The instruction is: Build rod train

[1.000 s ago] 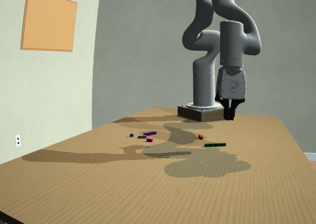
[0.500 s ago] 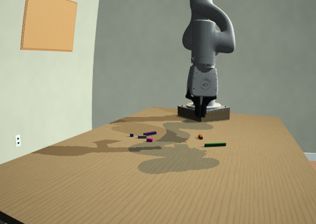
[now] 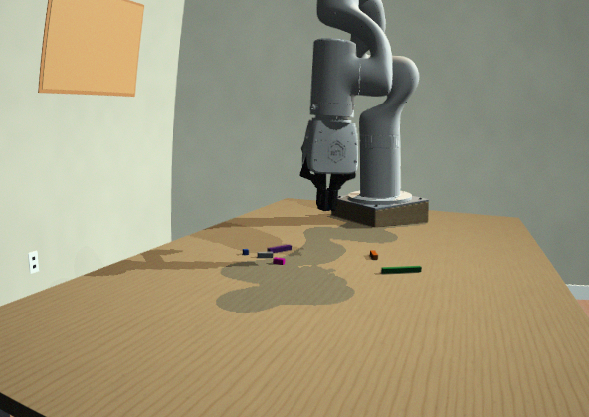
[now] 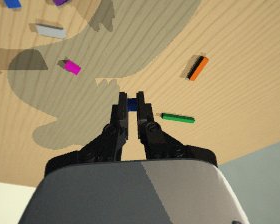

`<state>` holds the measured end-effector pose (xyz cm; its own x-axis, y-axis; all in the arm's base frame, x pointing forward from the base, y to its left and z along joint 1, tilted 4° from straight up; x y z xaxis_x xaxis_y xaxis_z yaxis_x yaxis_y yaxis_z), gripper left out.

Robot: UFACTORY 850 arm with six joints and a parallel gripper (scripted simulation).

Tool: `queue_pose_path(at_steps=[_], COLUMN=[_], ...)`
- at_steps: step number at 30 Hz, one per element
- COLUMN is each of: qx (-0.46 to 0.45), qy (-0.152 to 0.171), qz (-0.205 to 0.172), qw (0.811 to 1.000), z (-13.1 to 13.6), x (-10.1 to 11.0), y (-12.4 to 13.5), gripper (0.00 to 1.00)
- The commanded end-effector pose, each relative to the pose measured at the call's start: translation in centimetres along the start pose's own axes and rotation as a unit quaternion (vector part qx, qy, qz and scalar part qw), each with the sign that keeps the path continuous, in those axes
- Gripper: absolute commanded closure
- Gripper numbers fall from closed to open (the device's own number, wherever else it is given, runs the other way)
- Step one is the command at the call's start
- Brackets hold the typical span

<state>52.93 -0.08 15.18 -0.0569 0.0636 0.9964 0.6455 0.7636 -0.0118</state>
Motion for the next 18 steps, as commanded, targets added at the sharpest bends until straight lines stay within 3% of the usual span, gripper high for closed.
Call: queue_pose_path(at_steps=[1,18], qx=[0.025,0.028], qy=[0.004,0.004], qz=[-0.006,-0.006], qw=[1.000,1.000], z=[-1.22,-1.30], x=[0.12,0.07], y=[-4.01,-4.45], gripper=[0.96,0.96])
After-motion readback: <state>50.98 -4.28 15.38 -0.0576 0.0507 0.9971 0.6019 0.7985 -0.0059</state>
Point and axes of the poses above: the point where the finger pads meet when closed, its own x axis back along the fingers, its own z axis across the jaws, y = z × x, the point moved 6 cm from there along x, back along the fingers, and after that the axes turned 8 degrees about x, right-handed, at the moved point
